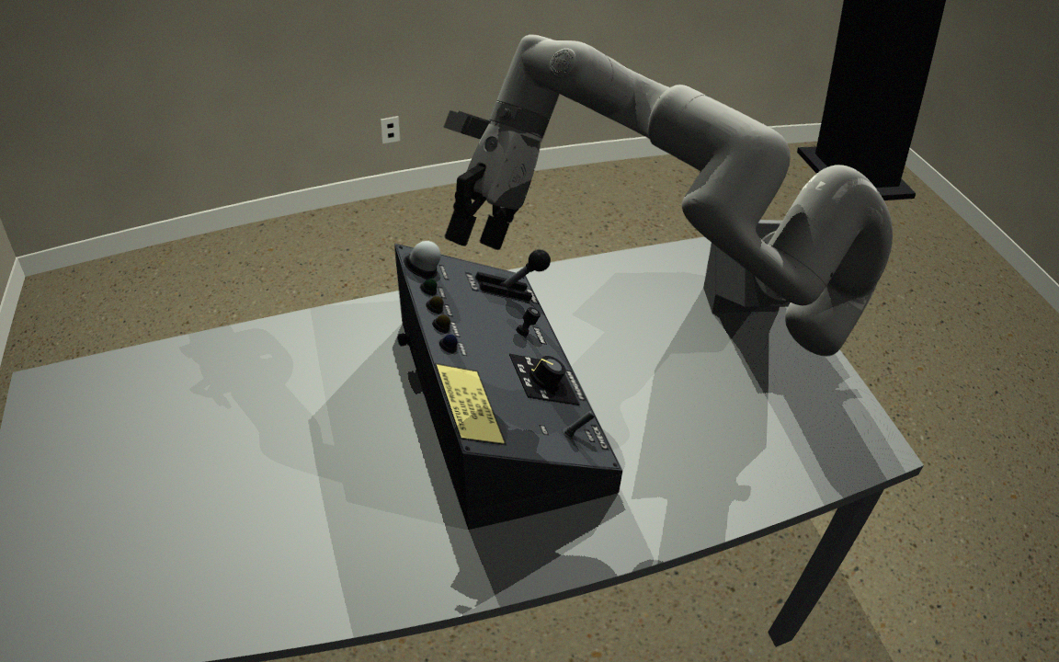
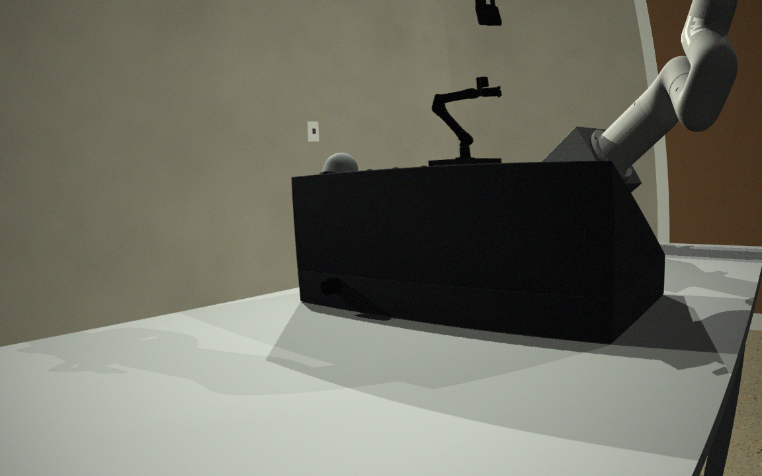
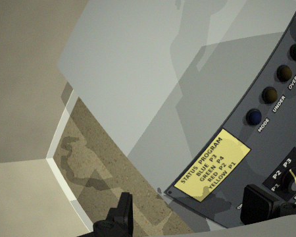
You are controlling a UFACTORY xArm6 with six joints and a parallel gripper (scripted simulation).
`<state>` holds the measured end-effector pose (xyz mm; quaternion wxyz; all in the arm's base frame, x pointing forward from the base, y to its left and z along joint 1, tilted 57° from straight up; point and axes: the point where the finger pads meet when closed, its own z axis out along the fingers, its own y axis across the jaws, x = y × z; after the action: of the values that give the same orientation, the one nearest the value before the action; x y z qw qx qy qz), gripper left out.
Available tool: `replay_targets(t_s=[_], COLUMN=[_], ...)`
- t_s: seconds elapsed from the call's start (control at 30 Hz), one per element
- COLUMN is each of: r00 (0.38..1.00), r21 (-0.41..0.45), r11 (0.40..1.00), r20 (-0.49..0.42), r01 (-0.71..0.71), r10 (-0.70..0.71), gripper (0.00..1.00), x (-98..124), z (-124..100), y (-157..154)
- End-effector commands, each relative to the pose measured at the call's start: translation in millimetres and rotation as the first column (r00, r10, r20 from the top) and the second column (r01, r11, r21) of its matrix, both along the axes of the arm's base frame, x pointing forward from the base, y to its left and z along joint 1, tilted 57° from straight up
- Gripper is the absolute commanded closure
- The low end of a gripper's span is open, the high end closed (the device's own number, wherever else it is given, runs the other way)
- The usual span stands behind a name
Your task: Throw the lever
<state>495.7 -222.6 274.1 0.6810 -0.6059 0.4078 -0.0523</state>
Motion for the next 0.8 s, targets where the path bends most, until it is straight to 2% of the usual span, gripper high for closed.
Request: replay_targets(t_s=[0.0, 0.1, 0.13, 0.17, 0.27, 0.33, 0.4, 0.5, 0.53, 0.57, 0.6, 0.63, 0.67, 0.77], r00=[0.996, 0.988, 0.988, 0.983, 0.983, 0.970, 0.970, 0.955, 0.955, 0.947, 0.947, 0.939, 0.939, 0.922], r21=[-0.097, -0.196, -0.196, -0.246, -0.246, -0.346, -0.346, -0.440, -0.440, -0.484, -0.484, -0.524, -0.524, -0.596], r11=[0.994, 0.978, 0.978, 0.966, 0.966, 0.933, 0.933, 0.891, 0.891, 0.868, 0.868, 0.843, 0.843, 0.793], r20=[0.080, 0.149, 0.149, 0.182, 0.182, 0.243, 0.243, 0.295, 0.295, 0.316, 0.316, 0.335, 0.335, 0.364], r01=[0.052, 0.071, 0.071, 0.081, 0.081, 0.097, 0.097, 0.109, 0.109, 0.114, 0.114, 0.118, 0.118, 0.124], r10=[-0.044, -0.042, -0.042, -0.036, -0.036, -0.010, -0.010, 0.028, 0.028, 0.052, 0.052, 0.077, 0.077, 0.129], gripper=[0.00, 0.00, 0.00, 0.00, 0.00, 0.00, 0.00, 0.00, 0.00, 0.00, 0.00, 0.00, 0.00, 0.00], x=[-14.6, -33.2, -33.2, -43.5, -43.5, -65.7, -65.7, -89.3, -89.3, -101.3, -101.3, -113.1, -113.1, -135.8], z=[-9.0, -22.7, -22.7, -30.4, -30.4, -47.0, -47.0, -64.8, -64.8, -73.8, -73.8, -82.7, -82.7, -100.0], y=[15.0, 35.0, 35.0, 45.8, 45.8, 68.3, 68.3, 91.5, 91.5, 102.9, 102.9, 114.1, 114.1, 135.1])
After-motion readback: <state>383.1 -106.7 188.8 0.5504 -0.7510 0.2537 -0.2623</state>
